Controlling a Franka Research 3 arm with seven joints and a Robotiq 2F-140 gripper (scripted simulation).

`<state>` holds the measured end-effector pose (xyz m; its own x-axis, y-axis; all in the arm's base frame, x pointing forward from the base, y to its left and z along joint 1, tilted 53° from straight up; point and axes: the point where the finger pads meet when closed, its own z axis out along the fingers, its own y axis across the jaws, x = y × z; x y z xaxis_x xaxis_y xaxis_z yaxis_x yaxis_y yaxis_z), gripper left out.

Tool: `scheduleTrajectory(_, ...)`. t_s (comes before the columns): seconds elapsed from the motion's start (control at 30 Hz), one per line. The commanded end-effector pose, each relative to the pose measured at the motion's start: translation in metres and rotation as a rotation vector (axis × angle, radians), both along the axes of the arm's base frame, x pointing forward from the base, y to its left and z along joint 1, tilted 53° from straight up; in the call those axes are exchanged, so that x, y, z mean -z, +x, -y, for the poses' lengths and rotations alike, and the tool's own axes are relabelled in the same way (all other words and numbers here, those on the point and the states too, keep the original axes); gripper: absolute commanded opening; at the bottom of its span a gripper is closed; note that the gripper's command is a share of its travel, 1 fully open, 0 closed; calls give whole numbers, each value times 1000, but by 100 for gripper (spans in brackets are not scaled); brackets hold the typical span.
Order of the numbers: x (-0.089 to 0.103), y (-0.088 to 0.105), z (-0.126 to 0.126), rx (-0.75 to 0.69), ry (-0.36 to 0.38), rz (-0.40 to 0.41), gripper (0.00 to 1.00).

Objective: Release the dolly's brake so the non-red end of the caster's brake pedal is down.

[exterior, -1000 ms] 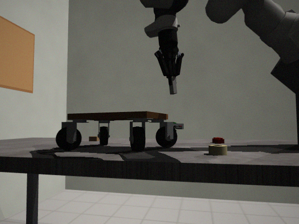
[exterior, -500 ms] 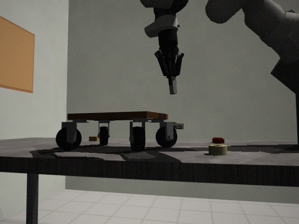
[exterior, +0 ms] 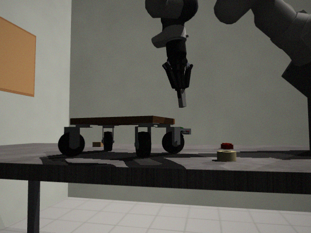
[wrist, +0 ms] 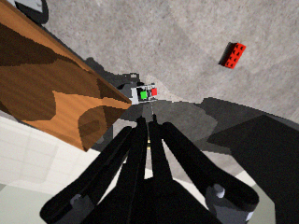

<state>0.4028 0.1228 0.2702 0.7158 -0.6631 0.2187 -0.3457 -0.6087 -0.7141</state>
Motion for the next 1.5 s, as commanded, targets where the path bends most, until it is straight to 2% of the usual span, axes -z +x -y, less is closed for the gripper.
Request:
scheduleTrajectory(0.0, -2, 6, 1, 40, 22, 91, 0)
scheduleTrajectory(1.47, 1, 10, -2, 42, 22, 93, 0)
